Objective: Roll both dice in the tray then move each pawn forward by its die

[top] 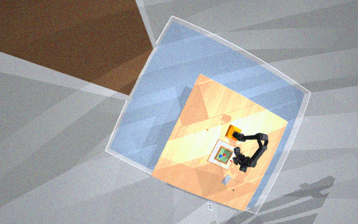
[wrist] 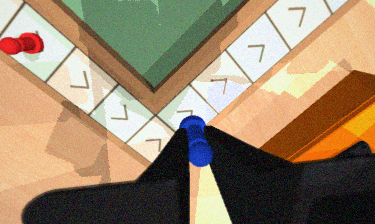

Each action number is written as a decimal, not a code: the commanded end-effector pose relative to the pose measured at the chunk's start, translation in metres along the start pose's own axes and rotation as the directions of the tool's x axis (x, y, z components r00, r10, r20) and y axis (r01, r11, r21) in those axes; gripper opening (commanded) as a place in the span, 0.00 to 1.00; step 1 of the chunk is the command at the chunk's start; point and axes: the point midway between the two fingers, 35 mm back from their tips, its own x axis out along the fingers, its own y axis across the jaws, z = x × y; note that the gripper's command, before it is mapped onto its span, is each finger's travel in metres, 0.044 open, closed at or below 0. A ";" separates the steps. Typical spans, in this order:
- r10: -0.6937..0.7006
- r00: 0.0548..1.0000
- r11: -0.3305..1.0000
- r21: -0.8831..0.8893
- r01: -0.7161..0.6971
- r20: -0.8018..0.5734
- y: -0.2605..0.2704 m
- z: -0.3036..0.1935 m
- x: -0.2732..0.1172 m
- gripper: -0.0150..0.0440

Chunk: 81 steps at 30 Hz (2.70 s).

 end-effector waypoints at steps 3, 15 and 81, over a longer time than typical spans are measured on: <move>-0.008 1.000 1.000 -0.003 0.008 0.002 -0.024 0.002 0.019 0.25; -0.010 1.000 1.000 -0.003 0.010 0.002 -0.039 0.002 0.038 0.25; -0.004 1.000 0.815 -0.579 0.005 0.002 -0.046 0.021 -0.045 1.00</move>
